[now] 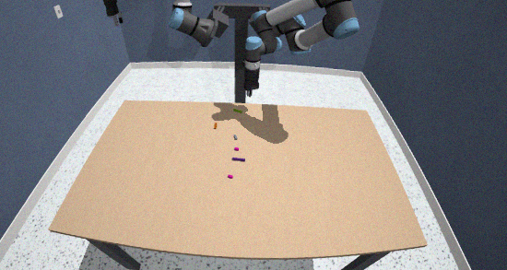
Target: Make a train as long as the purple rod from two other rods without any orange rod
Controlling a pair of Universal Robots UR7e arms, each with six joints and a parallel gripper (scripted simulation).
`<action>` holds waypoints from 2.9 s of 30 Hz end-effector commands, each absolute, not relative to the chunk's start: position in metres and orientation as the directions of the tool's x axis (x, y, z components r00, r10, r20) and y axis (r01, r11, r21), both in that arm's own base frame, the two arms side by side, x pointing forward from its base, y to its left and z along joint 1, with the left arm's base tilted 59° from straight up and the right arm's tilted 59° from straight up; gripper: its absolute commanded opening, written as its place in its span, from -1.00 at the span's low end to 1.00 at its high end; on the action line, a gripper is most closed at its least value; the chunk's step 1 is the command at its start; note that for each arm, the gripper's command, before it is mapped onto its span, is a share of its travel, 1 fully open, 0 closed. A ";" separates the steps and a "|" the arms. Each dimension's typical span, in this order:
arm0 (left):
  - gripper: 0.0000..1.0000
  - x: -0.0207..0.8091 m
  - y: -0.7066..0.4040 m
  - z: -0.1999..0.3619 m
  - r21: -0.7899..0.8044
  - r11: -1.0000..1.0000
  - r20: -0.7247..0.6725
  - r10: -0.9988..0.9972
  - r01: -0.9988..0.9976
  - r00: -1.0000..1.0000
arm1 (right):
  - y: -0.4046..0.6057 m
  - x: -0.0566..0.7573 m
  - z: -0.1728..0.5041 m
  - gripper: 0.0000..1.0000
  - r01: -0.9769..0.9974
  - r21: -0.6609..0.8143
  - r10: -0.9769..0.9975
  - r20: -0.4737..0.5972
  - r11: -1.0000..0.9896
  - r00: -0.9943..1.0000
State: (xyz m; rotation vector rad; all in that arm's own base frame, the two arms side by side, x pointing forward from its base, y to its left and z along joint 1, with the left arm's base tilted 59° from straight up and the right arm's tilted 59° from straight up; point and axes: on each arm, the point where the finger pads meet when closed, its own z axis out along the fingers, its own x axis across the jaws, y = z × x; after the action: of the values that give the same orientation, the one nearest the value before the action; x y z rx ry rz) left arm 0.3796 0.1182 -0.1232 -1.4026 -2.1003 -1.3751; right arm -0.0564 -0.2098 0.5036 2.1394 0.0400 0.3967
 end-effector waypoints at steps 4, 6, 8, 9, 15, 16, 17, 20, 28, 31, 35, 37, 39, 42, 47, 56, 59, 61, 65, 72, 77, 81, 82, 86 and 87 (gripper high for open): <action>-0.52 0.380 0.118 -0.123 0.558 0.083 0.650 0.575 0.825 -0.497 | -0.210 -0.057 0.504 1.00 -0.122 0.814 0.178 0.266 -0.567 0.947; -0.52 0.381 0.117 -0.123 0.558 0.083 0.650 0.575 0.826 -0.497 | -0.210 -0.057 0.504 1.00 -0.122 0.814 0.178 0.266 -0.567 0.947; -0.52 0.384 0.115 -0.124 0.558 0.083 0.650 0.575 0.826 -0.497 | -0.210 -0.057 0.504 1.00 -0.122 0.814 0.178 0.266 -0.567 0.947; -0.52 0.387 0.114 -0.124 0.557 0.083 0.650 0.576 0.826 -0.496 | -0.210 -0.057 0.504 1.00 -0.122 0.814 0.178 0.266 -0.567 0.947; -0.52 0.414 0.101 -0.128 0.553 0.081 0.652 0.578 0.829 -0.491 | -0.210 -0.057 0.504 1.00 -0.122 0.814 0.178 0.266 -0.567 0.947; -0.52 0.421 0.098 -0.129 0.552 0.080 0.652 0.579 0.830 -0.490 | -0.210 -0.057 0.504 1.00 -0.122 0.814 0.178 0.266 -0.567 0.947; -0.52 0.429 0.095 -0.130 0.551 0.080 0.652 0.580 0.831 -0.488 | -0.210 -0.057 0.504 1.00 -0.122 0.814 0.178 0.266 -0.567 0.947; -0.52 0.446 0.088 -0.130 0.549 0.078 0.653 0.581 0.832 -0.485 | -0.210 -0.057 0.504 1.00 -0.122 0.814 0.178 0.266 -0.567 0.947; -0.52 0.518 0.067 -0.125 0.541 0.072 0.659 0.583 0.838 -0.475 | -0.210 -0.057 0.504 1.00 -0.122 0.814 0.178 0.266 -0.567 0.947; -0.52 0.550 0.060 -0.119 0.538 0.068 0.662 0.583 0.840 -0.471 | -0.210 -0.057 0.504 1.00 -0.122 0.814 0.178 0.266 -0.567 0.947; -0.52 0.587 0.056 -0.109 0.535 0.064 0.666 0.582 0.842 -0.467 | -0.210 -0.057 0.504 1.00 -0.122 0.814 0.178 0.266 -0.567 0.947; -0.52 0.595 0.055 -0.106 0.534 0.063 0.667 0.581 0.843 -0.466 | -0.210 -0.057 0.504 1.00 -0.122 0.814 0.178 0.266 -0.567 0.947; -0.52 0.603 0.054 -0.104 0.534 0.062 0.667 0.581 0.843 -0.466 | -0.210 -0.057 0.504 1.00 -0.122 0.814 0.178 0.266 -0.567 0.947; -0.52 0.620 0.054 -0.097 0.533 0.060 0.670 0.580 0.844 -0.464 | -0.210 -0.057 0.504 1.00 -0.122 0.814 0.178 0.266 -0.567 0.947; -0.52 0.636 0.054 -0.090 0.531 0.059 0.672 0.579 0.845 -0.462 | -0.210 -0.057 0.504 1.00 -0.122 0.814 0.178 0.266 -0.567 0.947; -0.52 0.639 0.054 -0.089 0.531 0.058 0.672 0.578 0.845 -0.462 | -0.210 -0.057 0.504 1.00 -0.122 0.814 0.178 0.266 -0.567 0.947; -0.52 0.639 0.054 -0.089 0.531 0.058 0.672 0.578 0.845 -0.462 | -0.210 -0.057 0.504 1.00 -0.122 0.814 0.178 0.266 -0.567 0.947; -0.52 0.639 0.054 -0.089 0.531 0.058 0.672 0.578 0.845 -0.462 | -0.210 -0.057 0.504 1.00 -0.122 0.814 0.178 0.266 -0.567 0.947; -0.52 0.639 0.054 -0.089 0.531 0.058 0.672 0.578 0.845 -0.462 | -0.210 -0.057 0.504 1.00 -0.122 0.814 0.178 0.266 -0.567 0.947; -0.52 0.640 0.058 -0.092 0.531 0.058 0.672 0.578 0.845 -0.462 | -0.210 -0.057 0.504 1.00 -0.122 0.814 0.178 0.266 -0.567 0.947; -0.52 0.644 0.068 -0.099 0.531 0.058 0.673 0.578 0.845 -0.462 | -0.210 -0.057 0.504 1.00 -0.122 0.814 0.178 0.266 -0.567 0.947; -0.52 0.649 0.081 -0.107 0.531 0.058 0.673 0.578 0.845 -0.462 | -0.210 -0.057 0.504 1.00 -0.122 0.814 0.178 0.266 -0.567 0.947; -0.52 0.650 0.084 -0.109 0.531 0.058 0.673 0.578 0.845 -0.462 | -0.210 -0.057 0.504 1.00 -0.122 0.814 0.178 0.266 -0.567 0.947; -0.52 0.655 0.099 -0.119 0.531 0.058 0.673 0.578 0.845 -0.462 | -0.210 -0.057 0.504 1.00 -0.122 0.814 0.178 0.266 -0.567 0.947; -0.52 0.657 0.102 -0.121 0.531 0.058 0.673 0.578 0.845 -0.462 | -0.210 -0.057 0.504 1.00 -0.122 0.814 0.178 0.266 -0.567 0.947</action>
State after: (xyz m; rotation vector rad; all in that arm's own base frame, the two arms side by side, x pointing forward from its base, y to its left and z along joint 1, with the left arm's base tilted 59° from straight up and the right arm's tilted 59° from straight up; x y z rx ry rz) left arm 0.6500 0.0892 -0.1117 -1.4336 -2.0576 -1.3584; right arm -0.0564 -0.2098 0.5036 2.1394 0.0400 0.3967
